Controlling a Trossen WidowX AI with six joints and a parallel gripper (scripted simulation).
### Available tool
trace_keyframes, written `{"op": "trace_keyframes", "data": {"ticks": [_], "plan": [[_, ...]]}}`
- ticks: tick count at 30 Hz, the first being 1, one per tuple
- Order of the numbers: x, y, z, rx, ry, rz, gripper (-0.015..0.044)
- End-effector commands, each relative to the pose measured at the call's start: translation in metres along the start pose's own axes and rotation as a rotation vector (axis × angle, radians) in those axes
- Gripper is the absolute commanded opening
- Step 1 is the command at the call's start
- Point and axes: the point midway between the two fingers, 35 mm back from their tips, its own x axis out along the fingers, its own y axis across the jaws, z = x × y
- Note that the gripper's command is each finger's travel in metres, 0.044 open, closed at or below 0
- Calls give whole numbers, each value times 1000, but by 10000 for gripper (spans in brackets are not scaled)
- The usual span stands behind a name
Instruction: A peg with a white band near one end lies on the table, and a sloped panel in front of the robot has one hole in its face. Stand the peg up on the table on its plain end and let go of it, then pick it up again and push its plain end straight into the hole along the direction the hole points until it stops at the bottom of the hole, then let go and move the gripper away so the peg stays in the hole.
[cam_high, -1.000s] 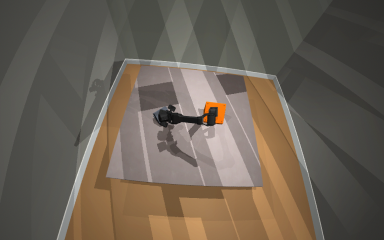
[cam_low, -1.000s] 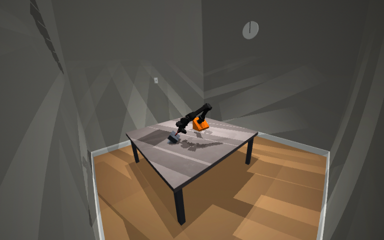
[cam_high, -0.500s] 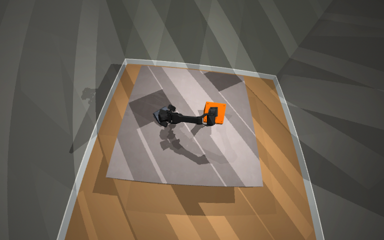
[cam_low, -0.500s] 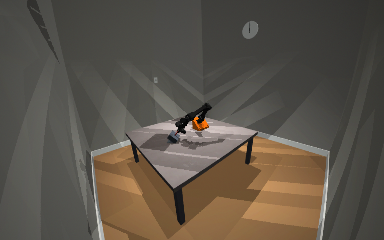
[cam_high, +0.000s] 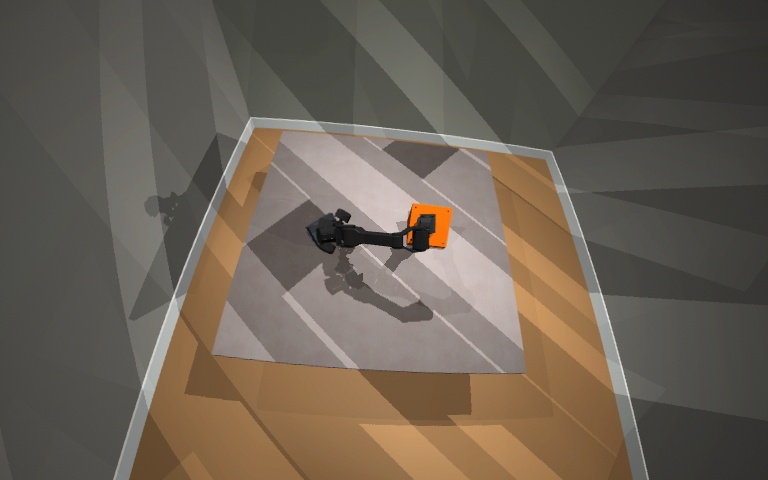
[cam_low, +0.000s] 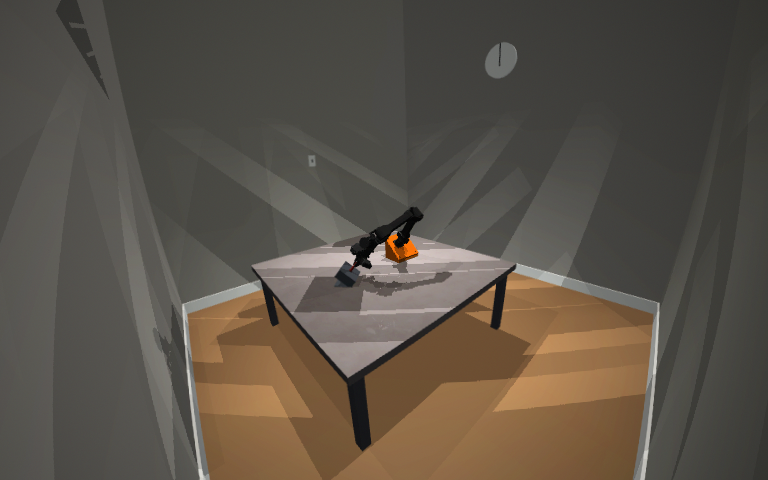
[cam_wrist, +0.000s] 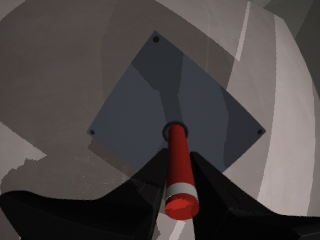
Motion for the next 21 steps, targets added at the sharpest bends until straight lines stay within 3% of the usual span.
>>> {"op": "trace_keyframes", "data": {"ticks": [1, 21], "plan": [[3, 0, -1, -1, 3, -1, 0], [12, -1, 1, -1, 3, -1, 0]]}}
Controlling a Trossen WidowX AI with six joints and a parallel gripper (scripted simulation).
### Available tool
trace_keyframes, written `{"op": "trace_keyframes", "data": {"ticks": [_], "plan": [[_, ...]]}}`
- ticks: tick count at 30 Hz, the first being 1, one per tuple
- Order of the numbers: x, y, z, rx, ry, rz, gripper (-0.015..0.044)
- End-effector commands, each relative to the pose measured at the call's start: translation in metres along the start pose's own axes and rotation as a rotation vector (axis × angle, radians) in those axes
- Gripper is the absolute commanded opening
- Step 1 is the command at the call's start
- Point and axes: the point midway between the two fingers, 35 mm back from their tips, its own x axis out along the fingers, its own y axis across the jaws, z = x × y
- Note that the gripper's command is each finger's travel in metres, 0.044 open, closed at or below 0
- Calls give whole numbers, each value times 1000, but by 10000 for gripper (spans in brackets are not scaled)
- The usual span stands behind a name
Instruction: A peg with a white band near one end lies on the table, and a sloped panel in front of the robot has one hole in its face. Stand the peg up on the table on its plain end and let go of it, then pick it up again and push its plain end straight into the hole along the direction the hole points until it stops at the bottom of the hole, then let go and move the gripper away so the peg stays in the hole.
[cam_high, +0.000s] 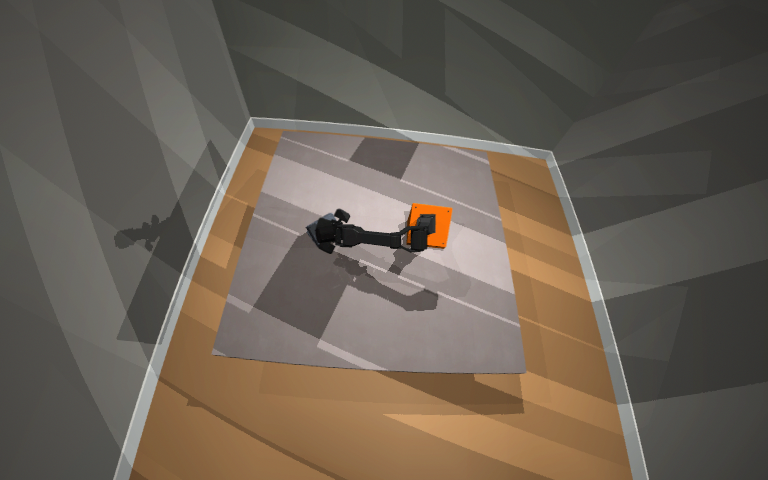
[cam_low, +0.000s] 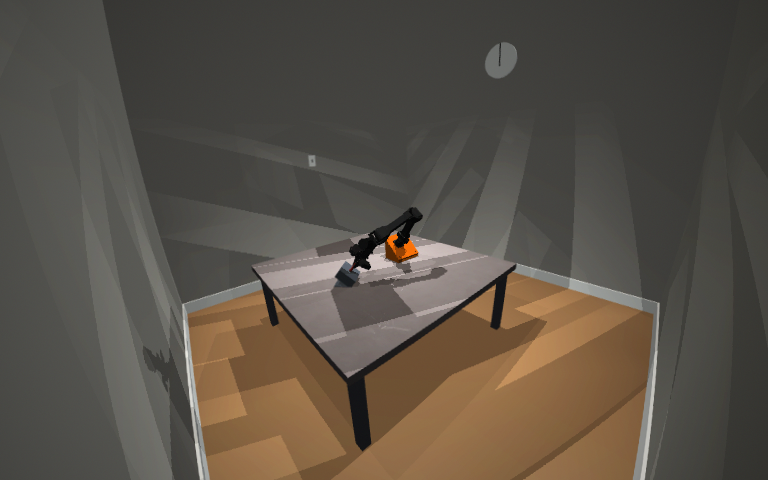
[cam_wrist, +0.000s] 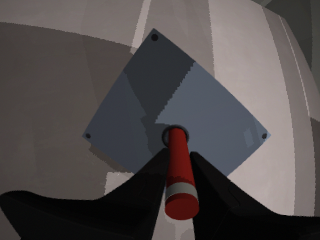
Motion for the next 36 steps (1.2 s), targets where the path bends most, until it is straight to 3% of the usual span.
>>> {"op": "trace_keyframes", "data": {"ticks": [1, 36], "plan": [[4, -1, 0, -1, 0, -3, 0], [15, 0, 0, -4, 0, 2, 0]]}}
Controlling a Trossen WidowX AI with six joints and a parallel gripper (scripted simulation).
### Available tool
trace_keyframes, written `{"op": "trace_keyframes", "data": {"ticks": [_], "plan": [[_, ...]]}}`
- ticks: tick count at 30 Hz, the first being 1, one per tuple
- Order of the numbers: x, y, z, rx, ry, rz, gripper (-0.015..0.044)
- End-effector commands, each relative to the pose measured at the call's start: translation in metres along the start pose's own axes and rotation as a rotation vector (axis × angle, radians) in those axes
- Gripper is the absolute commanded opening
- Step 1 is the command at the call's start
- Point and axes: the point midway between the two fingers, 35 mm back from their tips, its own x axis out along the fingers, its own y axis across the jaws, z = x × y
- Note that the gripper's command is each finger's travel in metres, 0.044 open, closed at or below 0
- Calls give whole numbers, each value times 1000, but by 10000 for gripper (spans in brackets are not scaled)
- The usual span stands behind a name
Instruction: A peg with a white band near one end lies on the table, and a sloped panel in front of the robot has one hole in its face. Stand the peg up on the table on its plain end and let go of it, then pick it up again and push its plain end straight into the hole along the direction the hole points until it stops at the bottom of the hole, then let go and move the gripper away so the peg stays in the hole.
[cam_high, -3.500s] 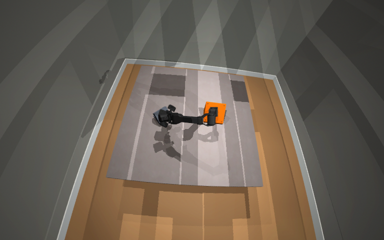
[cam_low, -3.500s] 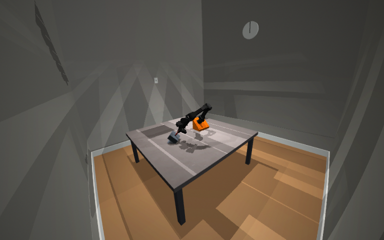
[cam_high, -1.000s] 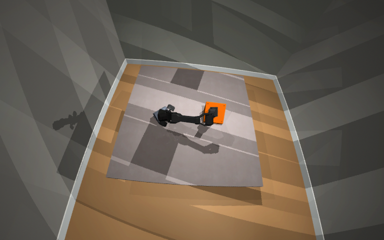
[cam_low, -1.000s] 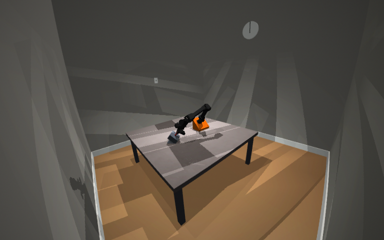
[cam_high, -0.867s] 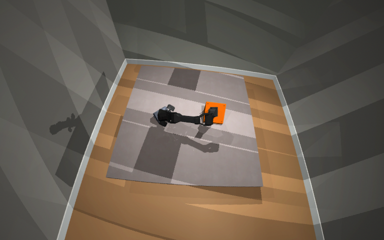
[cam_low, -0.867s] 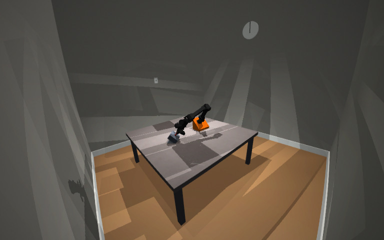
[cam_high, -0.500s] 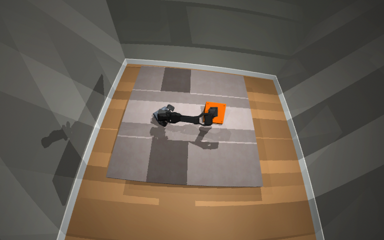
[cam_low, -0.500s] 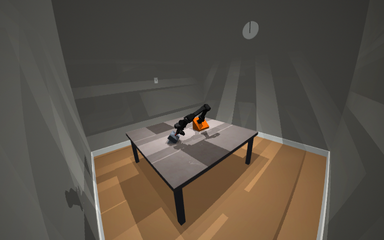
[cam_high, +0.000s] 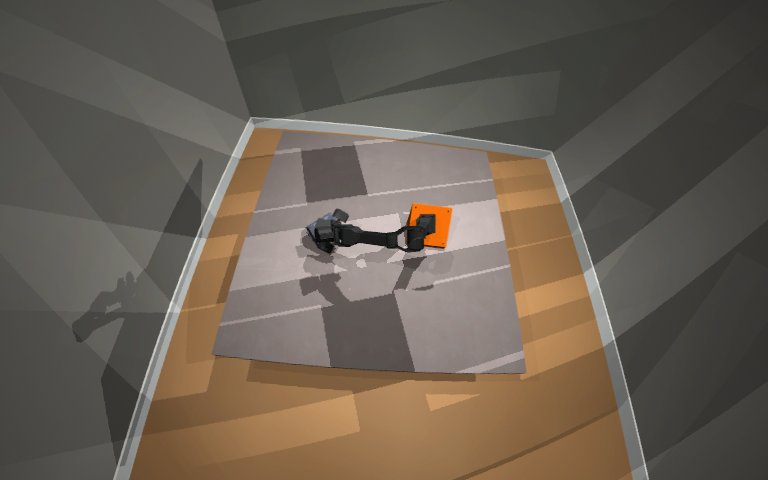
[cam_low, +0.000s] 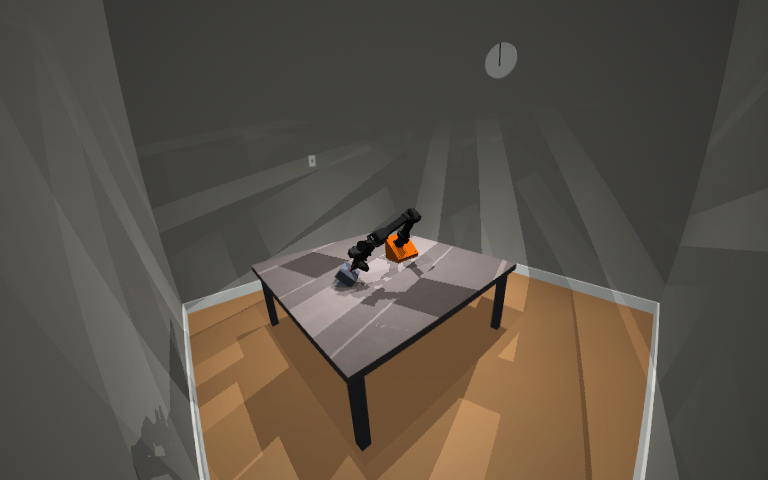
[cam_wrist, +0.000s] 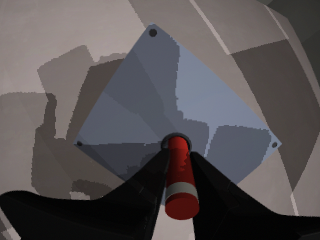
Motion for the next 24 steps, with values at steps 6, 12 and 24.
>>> {"op": "trace_keyframes", "data": {"ticks": [6, 12, 24], "plan": [[0, 0, 0, 0, -1, 1, 26], [0, 0, 0, 0, -1, 1, 184], [-9, 1, 1, 1, 0, -1, 440]]}}
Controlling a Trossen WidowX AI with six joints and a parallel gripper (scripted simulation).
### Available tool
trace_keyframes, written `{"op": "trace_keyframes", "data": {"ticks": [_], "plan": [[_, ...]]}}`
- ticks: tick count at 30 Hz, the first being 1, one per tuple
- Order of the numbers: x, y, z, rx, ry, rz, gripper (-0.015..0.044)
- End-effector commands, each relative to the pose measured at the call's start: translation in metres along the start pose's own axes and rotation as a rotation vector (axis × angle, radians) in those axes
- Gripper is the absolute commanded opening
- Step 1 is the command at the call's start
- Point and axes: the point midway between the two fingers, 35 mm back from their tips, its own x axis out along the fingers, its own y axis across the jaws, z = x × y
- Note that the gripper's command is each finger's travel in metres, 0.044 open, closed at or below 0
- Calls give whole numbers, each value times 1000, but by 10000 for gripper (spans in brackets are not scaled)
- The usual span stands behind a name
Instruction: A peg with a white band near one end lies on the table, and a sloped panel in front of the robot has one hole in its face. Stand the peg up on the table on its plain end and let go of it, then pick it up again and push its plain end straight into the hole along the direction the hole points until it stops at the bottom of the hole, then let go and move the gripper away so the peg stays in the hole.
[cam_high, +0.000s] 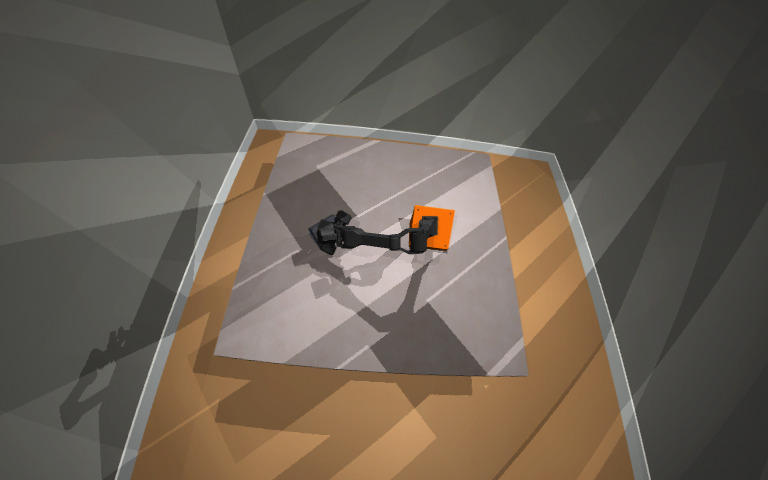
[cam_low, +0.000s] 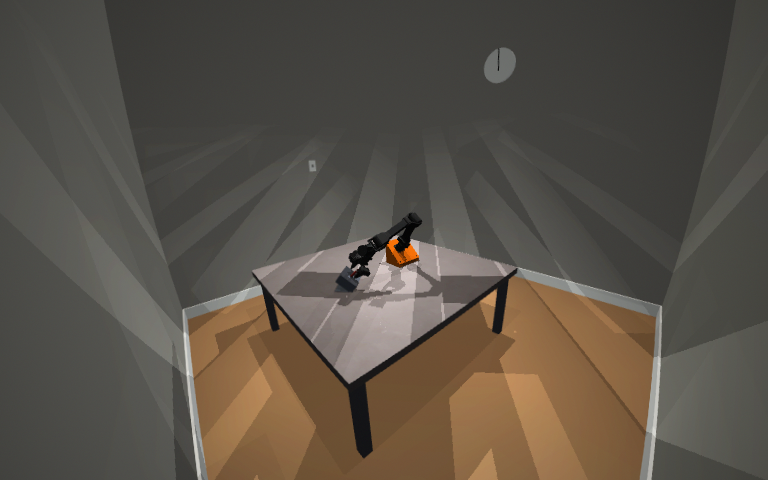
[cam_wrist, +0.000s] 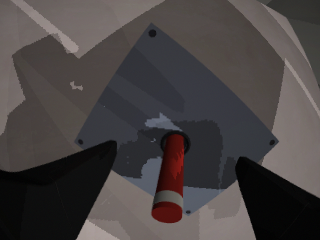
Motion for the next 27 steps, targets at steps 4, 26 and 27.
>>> {"op": "trace_keyframes", "data": {"ticks": [4, 26, 27], "plan": [[-14, 1, 2, 0, -2, 1, 440], [-62, 2, 4, 6, 0, -6, 440], [-64, 2, 4, 6, 0, -6, 440]]}}
